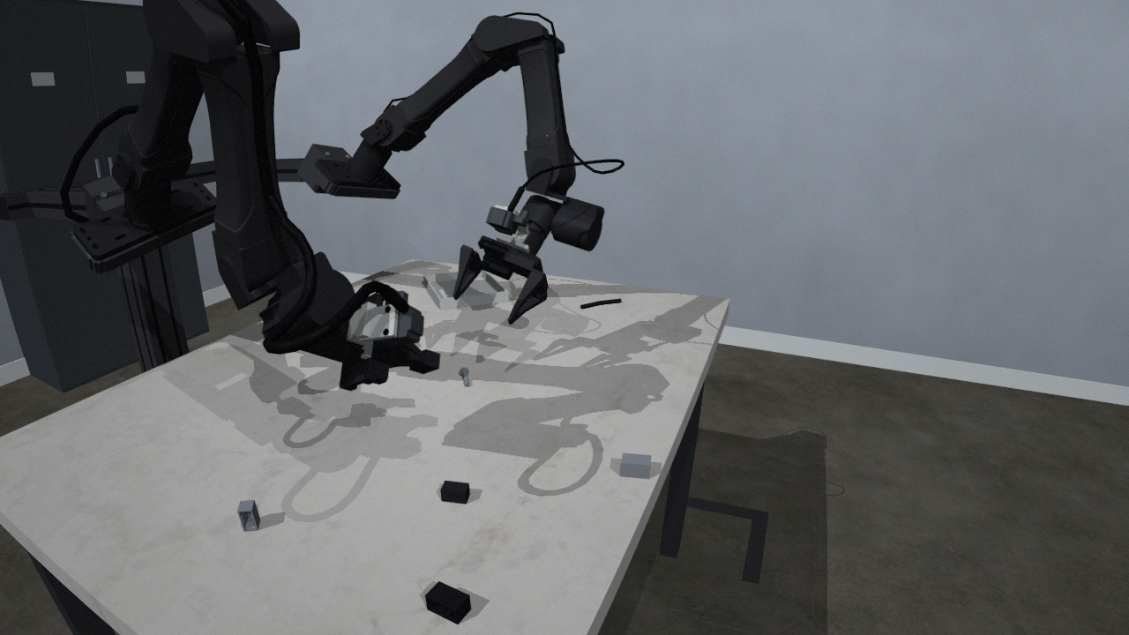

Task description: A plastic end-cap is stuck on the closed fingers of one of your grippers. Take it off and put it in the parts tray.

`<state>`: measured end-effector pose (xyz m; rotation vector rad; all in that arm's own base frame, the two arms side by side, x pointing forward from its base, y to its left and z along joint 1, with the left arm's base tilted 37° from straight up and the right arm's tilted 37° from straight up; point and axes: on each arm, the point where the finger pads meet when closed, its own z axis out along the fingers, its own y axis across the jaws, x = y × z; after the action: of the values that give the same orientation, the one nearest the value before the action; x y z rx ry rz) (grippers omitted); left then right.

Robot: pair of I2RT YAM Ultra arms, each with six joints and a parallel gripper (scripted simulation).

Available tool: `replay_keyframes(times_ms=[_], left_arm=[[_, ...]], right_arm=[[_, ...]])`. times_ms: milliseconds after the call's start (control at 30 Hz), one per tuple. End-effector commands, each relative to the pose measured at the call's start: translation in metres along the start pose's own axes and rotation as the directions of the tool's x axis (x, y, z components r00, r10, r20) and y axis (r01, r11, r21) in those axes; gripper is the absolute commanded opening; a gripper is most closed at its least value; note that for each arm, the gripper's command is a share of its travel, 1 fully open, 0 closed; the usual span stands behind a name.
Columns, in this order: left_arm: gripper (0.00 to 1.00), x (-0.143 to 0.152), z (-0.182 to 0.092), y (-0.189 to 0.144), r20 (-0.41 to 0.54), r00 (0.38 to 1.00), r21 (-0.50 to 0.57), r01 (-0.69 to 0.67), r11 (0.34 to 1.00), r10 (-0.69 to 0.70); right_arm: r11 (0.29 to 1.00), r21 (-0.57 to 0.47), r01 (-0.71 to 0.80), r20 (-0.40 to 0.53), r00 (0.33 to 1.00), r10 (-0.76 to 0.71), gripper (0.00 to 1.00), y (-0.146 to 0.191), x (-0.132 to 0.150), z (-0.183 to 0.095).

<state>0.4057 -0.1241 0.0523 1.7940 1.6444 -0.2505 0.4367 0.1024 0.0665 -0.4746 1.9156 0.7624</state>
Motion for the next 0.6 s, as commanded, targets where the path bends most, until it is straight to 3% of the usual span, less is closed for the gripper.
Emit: replay_keyframes(times_ms=[0, 100, 167, 333, 567], left_arm=[[1.0, -0.049, 0.021, -0.018, 0.223, 0.954, 0.099, -0.225, 0.969, 0.199], [1.0, -0.069, 0.033, -0.031, 0.329, 0.903, 0.11, -0.326, 0.939, 0.276], [1.0, -0.069, 0.033, -0.031, 0.329, 0.903, 0.11, -0.326, 0.939, 0.276], [1.0, -0.09, 0.047, -0.049, 0.443, 0.83, 0.11, -0.425, 0.898, 0.338], [1.0, -0.094, 0.059, -0.059, 0.461, 0.82, 0.133, -0.441, 0.888, 0.339]], right_arm=[[0.986, -0.11, -0.126, 0.08, 0.988, 0.135, 0.0, 0.015, 0.004, 0.0], [0.959, -0.165, -0.232, 0.069, 0.967, 0.245, 0.0, 0.023, 0.015, -0.003], [0.959, -0.165, -0.232, 0.069, 0.967, 0.245, 0.0, 0.023, 0.015, -0.003], [0.895, -0.256, -0.366, 0.018, 0.923, 0.383, 0.0, 0.042, 0.035, -0.01], [0.819, -0.361, -0.447, -0.062, 0.887, 0.457, 0.0, 0.069, 0.051, -0.02]])
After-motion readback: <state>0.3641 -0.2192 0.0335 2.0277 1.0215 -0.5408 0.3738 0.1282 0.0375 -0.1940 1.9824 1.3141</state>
